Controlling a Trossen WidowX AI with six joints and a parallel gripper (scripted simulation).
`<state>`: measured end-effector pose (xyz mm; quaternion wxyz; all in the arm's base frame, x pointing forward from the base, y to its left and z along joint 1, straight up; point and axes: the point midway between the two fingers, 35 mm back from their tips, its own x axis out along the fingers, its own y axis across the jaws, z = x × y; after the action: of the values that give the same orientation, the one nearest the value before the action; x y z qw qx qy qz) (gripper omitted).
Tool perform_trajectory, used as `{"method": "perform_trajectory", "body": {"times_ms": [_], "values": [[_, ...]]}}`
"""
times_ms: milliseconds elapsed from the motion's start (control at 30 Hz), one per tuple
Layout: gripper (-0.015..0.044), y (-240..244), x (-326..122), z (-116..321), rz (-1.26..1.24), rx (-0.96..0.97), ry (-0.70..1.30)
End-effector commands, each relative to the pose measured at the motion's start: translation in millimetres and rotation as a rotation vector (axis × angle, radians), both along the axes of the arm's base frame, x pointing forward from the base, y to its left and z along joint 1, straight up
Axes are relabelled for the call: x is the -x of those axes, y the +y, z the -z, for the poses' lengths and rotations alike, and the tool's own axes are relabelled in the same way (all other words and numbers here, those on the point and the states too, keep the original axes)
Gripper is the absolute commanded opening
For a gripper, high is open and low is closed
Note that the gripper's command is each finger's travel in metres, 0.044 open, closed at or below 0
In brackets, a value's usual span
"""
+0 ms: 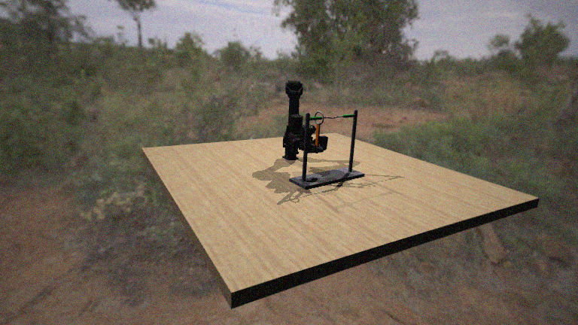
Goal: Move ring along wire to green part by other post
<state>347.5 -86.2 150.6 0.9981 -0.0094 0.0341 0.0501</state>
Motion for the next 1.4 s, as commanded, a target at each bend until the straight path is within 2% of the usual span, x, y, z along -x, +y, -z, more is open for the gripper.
{"method": "perform_trajectory", "body": {"times_ms": [0,1367], "values": [[-0.015,3.0,1.0,1.1,0.004,-0.004,0.003],[-0.015,36.3,3.7,1.2,-0.027,0.053,-0.007]]}}
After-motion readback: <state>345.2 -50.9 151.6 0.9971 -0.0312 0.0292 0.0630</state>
